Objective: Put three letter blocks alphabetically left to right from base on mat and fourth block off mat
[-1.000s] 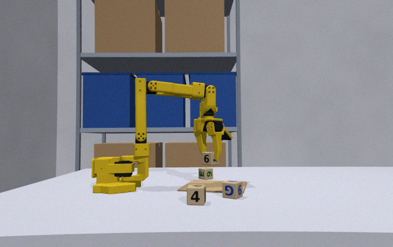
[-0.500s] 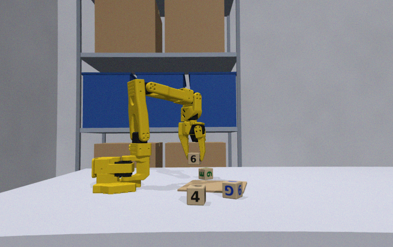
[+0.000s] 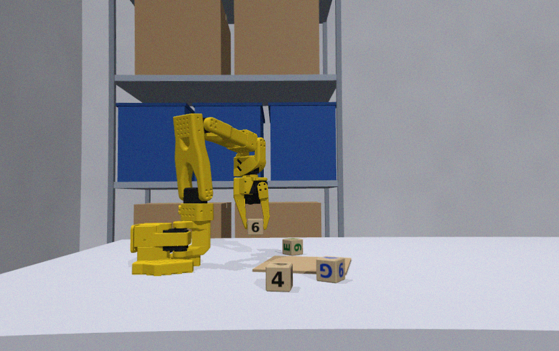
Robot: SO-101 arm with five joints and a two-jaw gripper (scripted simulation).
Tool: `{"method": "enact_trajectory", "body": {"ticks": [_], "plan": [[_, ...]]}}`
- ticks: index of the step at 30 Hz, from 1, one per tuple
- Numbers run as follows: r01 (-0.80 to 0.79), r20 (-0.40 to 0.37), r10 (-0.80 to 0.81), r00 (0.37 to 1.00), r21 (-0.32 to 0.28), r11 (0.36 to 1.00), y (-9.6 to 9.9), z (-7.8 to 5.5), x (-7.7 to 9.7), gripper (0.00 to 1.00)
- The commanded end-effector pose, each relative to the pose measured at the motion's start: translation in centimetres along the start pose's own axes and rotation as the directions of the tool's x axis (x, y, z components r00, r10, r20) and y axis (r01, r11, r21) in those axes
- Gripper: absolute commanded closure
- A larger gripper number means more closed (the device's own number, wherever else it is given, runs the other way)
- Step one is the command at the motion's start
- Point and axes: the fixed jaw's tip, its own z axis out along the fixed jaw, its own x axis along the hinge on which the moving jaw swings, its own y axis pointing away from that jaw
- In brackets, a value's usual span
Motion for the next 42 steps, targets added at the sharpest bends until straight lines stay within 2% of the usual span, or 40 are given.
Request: {"method": "enact_trajectory", "body": {"ticks": [1, 33, 42], "plan": [[0.002, 0.101, -0.01, 0.995, 0.082, 0.997, -0.66, -1.75, -1.2, 1.0], [-0.012, 0.11, 0.002, 0.994, 0.087, 0.996, -0.63, -1.85, -1.21, 1.0], [-0.012, 0.11, 0.002, 0.994, 0.087, 0.996, -0.67, -1.38, -1.26, 1.0]]}}
